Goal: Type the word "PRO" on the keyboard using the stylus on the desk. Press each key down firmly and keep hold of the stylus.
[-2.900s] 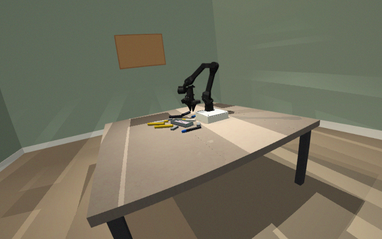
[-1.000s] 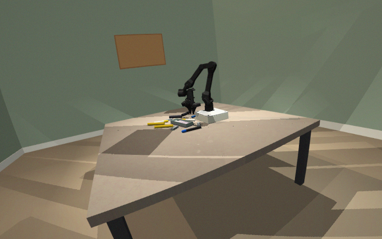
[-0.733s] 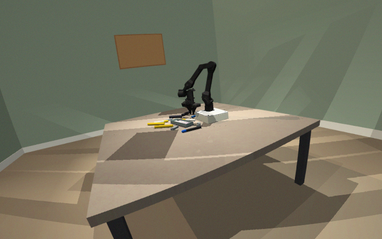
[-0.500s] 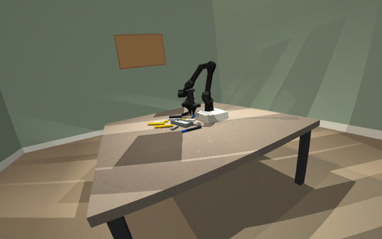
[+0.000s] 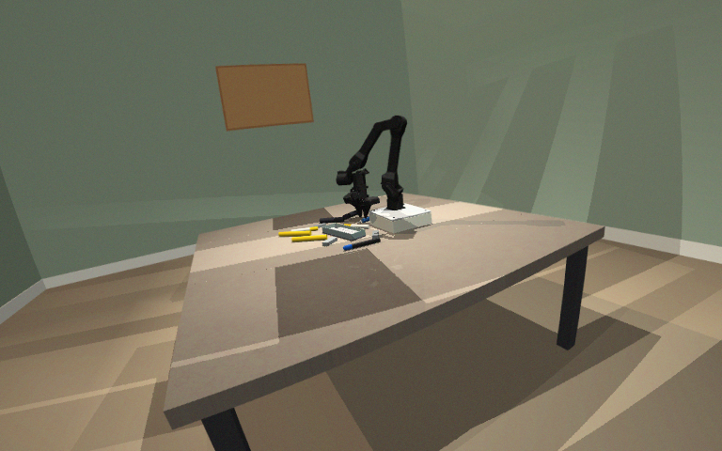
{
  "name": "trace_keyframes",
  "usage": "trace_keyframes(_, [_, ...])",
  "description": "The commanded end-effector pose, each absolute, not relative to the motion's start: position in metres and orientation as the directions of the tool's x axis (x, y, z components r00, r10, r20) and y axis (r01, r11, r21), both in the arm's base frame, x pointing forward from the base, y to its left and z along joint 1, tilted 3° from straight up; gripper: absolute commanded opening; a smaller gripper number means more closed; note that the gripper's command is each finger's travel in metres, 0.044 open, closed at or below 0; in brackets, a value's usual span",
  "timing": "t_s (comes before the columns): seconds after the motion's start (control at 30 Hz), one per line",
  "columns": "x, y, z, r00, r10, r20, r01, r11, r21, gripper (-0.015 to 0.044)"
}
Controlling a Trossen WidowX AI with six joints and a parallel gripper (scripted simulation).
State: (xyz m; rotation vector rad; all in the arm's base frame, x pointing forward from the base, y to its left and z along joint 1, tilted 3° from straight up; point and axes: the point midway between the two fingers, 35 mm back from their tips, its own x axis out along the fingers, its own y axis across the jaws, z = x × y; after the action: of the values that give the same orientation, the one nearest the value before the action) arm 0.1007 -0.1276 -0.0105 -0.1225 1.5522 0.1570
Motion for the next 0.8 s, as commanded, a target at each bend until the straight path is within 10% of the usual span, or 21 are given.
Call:
trace_keyframes(0.0, [0.098,-0.125,-0.015,0.0,0.033,-0.999,-0.174,0.984,0.033,0.015])
trace_keyframes(0.77, [0.098,-0.124,-0.025,0.0,0.033,-0.999,-0.174,0.984,0.033,0.015])
